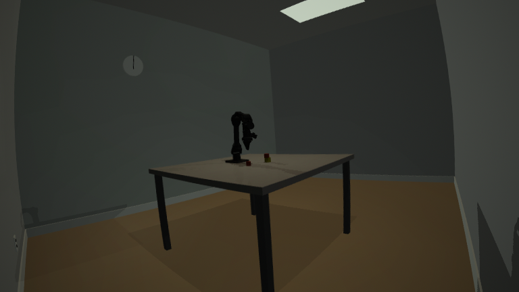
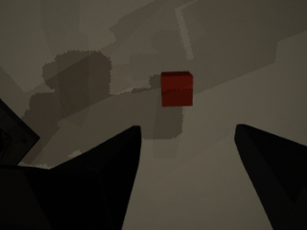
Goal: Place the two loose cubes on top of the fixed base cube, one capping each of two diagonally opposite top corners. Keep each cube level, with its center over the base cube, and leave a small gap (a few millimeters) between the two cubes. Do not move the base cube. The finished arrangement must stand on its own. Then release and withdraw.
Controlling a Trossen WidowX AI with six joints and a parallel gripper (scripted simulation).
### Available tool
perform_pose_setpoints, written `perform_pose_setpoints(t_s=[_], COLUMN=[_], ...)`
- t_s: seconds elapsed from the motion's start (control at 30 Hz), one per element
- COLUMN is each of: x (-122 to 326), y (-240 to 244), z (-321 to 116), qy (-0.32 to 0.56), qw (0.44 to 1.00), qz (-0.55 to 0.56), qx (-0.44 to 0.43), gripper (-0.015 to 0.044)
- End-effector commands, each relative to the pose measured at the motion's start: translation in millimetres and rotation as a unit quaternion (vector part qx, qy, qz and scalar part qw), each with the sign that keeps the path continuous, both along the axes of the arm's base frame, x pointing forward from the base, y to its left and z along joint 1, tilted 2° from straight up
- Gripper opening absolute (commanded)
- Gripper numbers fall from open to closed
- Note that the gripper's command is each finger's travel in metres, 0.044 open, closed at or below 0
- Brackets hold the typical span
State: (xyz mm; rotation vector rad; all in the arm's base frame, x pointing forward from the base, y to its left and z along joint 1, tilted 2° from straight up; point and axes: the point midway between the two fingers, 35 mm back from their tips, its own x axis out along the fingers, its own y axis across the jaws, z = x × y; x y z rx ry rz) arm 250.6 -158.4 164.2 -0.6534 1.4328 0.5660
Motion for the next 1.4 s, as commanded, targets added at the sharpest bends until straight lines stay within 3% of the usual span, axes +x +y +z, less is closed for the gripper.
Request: perform_pose_setpoints(t_s=[0.0, 0.23, 1.37], x=[1.2, 3.6, 6.6], y=[-1.1, -1.9, -3.1], z=[-10.7, -60.0, -108.6], qy=[-0.001, -0.001, 0.0], qw=[1.0, 1.0, 1.0], qz=[0.006, 0.006, 0.006], qx=[0.002, 0.002, 0.002], gripper=[0.0265, 0.0265, 0.0265])
